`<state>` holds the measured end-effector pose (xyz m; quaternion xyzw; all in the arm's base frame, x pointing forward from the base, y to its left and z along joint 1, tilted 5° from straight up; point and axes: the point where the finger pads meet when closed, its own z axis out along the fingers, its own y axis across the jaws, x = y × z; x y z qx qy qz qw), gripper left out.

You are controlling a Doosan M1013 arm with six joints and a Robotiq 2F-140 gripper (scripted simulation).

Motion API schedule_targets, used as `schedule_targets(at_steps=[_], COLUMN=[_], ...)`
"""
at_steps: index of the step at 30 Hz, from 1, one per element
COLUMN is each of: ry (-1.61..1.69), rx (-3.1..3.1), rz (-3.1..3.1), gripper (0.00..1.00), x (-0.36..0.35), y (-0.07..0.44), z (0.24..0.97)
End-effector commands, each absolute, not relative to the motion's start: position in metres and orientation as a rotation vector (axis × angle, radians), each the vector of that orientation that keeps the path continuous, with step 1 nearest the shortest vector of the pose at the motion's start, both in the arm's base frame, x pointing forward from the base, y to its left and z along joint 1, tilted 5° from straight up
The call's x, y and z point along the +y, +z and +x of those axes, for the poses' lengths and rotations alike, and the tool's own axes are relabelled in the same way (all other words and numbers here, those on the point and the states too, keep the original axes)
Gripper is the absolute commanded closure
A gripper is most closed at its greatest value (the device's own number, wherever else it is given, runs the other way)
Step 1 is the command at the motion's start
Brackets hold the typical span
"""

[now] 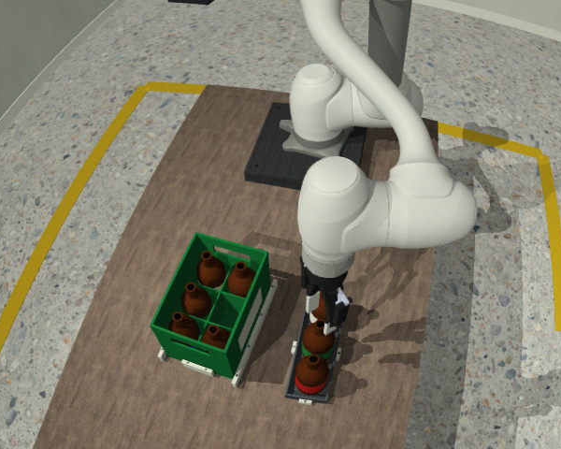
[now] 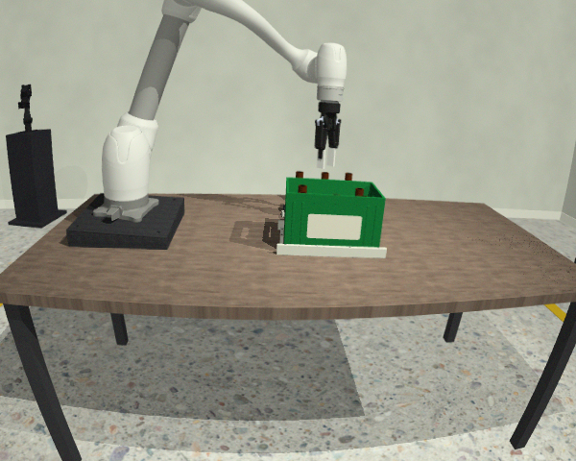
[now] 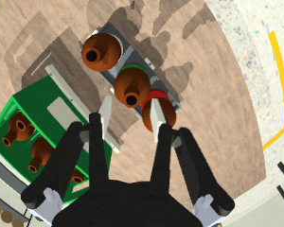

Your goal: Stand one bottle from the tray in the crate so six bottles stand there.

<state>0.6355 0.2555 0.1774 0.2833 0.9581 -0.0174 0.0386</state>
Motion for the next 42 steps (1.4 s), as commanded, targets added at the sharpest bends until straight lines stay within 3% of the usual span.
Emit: schedule_targets(at_steps=[1, 42], ry=[-0.053, -0.053], rx=[2.938, 2.938], rz=[0.869, 0.869], gripper=[0.62, 0.62], x=[0.255, 0.255], y=[0.177, 0.163], z=[0.635, 0.636])
